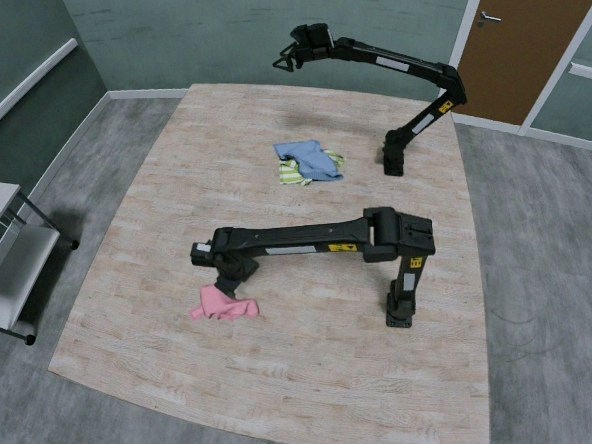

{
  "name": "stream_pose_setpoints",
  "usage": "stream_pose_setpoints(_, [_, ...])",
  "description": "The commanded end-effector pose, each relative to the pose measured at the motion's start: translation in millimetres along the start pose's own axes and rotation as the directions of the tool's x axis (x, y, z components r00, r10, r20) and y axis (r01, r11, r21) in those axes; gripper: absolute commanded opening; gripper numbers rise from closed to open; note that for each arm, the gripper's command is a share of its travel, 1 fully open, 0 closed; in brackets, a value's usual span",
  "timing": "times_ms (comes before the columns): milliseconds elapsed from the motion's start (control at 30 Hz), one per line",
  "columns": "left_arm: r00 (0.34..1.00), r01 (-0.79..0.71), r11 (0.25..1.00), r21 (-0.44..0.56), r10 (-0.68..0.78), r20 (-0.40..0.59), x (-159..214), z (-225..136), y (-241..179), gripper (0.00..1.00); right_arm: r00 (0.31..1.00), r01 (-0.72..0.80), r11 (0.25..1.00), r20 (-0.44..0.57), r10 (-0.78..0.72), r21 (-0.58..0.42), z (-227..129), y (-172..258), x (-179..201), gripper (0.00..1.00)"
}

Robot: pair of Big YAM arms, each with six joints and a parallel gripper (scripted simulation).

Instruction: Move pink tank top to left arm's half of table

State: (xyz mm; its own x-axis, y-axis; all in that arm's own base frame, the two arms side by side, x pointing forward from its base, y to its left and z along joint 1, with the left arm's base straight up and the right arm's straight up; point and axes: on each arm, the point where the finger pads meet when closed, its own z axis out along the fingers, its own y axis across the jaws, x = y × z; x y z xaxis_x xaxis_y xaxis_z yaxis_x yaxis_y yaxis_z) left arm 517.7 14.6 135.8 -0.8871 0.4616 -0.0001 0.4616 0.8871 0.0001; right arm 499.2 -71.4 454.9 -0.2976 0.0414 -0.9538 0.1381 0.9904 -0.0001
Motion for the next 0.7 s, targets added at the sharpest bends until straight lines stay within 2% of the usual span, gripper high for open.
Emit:
stream_pose_setpoints(0, [0.996, 0.017, 0.999, -0.046, -0.013, 0.084, -20, -40, 15, 0.92, 0.995, -0.002, 0.999, 0.102, 0.006, -0.035, 9, 22, -13, 0.92])
stream_pose_setpoints(300, [0.996, 0.017, 0.999, -0.046, -0.013, 0.084, -20, -40, 15, 0.92, 0.968, 0.027, 0.993, 0.253, 0.004, -0.118, 7, 64, -32, 0.92])
stream_pose_setpoints(367, [0.996, 0.017, 0.999, -0.046, -0.013, 0.084, -20, -40, 15, 0.92, 0.968, 0.027, 0.993, 0.253, 0.004, -0.118, 7, 64, -32, 0.92])
stream_pose_setpoints(400, [0.996, 0.017, 0.999, -0.046, -0.013, 0.084, -20, -40, 15, 0.92, 0.959, 0.027, 0.992, 0.282, 0.008, -0.12, 3, 66, -43, 0.92])
stream_pose_setpoints(500, [0.996, 0.017, 0.999, -0.046, -0.013, 0.084, -20, -40, 15, 0.92, 0.948, 0.028, 0.991, 0.318, 0.017, -0.135, 2, 75, -42, 0.92])
stream_pose_setpoints(667, [0.996, 0.017, 0.999, -0.046, -0.013, 0.084, -20, -40, 15, 0.92, 0.949, 0.025, 0.99, 0.316, 0.021, -0.141, 3, 78, -39, 0.92])
